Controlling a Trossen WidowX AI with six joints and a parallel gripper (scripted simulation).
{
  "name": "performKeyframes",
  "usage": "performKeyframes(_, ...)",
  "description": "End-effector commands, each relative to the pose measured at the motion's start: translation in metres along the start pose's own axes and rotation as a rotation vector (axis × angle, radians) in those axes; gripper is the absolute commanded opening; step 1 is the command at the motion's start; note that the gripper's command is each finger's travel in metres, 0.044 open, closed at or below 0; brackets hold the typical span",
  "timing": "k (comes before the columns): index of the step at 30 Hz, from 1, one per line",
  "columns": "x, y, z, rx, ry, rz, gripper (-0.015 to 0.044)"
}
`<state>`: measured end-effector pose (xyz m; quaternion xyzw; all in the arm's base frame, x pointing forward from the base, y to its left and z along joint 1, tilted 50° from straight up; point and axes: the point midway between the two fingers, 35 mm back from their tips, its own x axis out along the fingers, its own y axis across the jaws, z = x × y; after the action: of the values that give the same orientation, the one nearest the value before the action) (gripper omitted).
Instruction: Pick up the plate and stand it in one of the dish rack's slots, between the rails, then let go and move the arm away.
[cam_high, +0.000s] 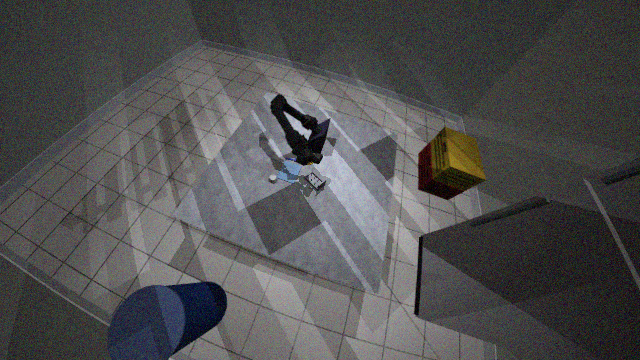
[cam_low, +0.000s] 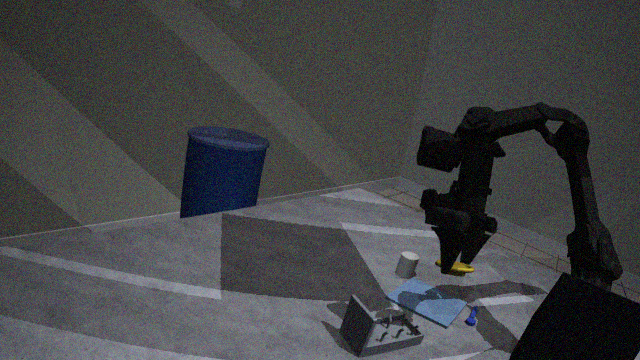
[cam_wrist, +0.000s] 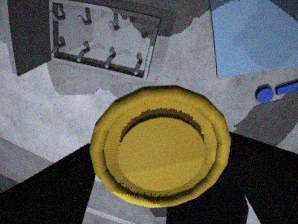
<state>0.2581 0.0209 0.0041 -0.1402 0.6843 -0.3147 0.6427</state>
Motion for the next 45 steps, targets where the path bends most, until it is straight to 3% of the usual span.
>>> performKeyframes(1, 0.009, 0.001, -0.003, -0.066, 0.039, 0.047, 0.0)
performKeyframes(23, 0.048, 0.006, -0.007, -0.465, 0.098, 0.39, 0.0)
performKeyframes(45, 0.073, 0.007, -0.002, -0.826, -0.131, 0.716, 0.0)
